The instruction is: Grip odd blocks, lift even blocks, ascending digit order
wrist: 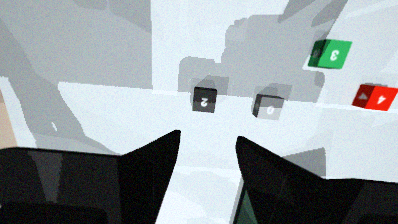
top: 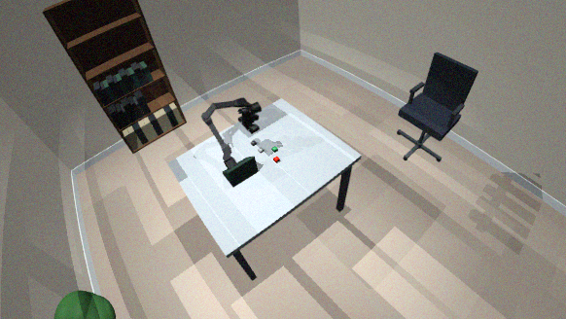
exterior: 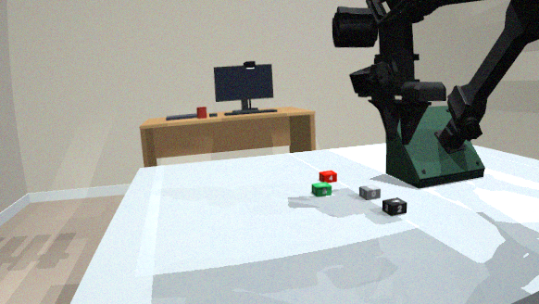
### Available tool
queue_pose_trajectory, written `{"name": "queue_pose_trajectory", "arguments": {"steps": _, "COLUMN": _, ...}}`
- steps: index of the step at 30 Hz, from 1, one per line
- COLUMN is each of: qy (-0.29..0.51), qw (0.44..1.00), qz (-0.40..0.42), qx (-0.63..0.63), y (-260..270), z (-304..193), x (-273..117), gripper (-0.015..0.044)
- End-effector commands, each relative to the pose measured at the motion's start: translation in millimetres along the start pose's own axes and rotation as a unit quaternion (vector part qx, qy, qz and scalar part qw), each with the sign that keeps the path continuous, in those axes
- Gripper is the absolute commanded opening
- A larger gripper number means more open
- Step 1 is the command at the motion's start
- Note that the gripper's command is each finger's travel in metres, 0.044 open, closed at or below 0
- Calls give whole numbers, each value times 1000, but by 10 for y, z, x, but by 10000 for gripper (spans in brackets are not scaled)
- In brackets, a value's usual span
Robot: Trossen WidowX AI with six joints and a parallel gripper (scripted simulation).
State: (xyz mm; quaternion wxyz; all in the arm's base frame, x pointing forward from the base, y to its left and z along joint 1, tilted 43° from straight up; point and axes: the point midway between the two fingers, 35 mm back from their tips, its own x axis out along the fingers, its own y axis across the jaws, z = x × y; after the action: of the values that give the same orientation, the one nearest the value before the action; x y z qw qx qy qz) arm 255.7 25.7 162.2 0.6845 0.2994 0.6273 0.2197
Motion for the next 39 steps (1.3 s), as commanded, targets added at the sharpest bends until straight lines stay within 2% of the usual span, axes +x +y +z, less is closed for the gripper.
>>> {"name": "queue_pose_trajectory", "arguments": {"steps": 1, "qy": 4, "qw": 1000, "qz": -1, "qx": -2, "y": 0, "z": -18, "x": -49, "gripper": 120}}
{"name": "queue_pose_trajectory", "arguments": {"steps": 8, "qy": 4, "qw": 1000, "qz": -2, "qx": -2, "y": -63, "z": 43, "x": -55, "gripper": 120}}
{"name": "queue_pose_trajectory", "arguments": {"steps": 15, "qy": 2, "qw": 1000, "qz": -7, "qx": -2, "y": -872, "z": 574, "x": -86, "gripper": 120}}
{"name": "queue_pose_trajectory", "arguments": {"steps": 20, "qy": 2, "qw": 1000, "qz": -5, "qx": -4, "y": -1490, "z": 773, "x": -59, "gripper": 120}}
{"name": "queue_pose_trajectory", "arguments": {"steps": 27, "qy": 2, "qw": 1000, "qz": -5, "qx": -4, "y": -1514, "z": 778, "x": -57, "gripper": 120}}
{"name": "queue_pose_trajectory", "arguments": {"steps": 29, "qy": 2, "qw": 1000, "qz": -5, "qx": -4, "y": -1521, "z": 790, "x": 50, "gripper": 172}}
{"name": "queue_pose_trajectory", "arguments": {"steps": 34, "qy": 2, "qw": 1000, "qz": -3, "qx": -4, "y": -1516, "z": 779, "x": 726, "gripper": 304}}
{"name": "queue_pose_trajectory", "arguments": {"steps": 37, "qy": 2, "qw": 1000, "qz": -3, "qx": -4, "y": -1514, "z": 776, "x": 752, "gripper": 383}}
{"name": "queue_pose_trajectory", "arguments": {"steps": 39, "qy": 2, "qw": 1000, "qz": -3, "qx": -4, "y": -1514, "z": 776, "x": 754, "gripper": 400}}
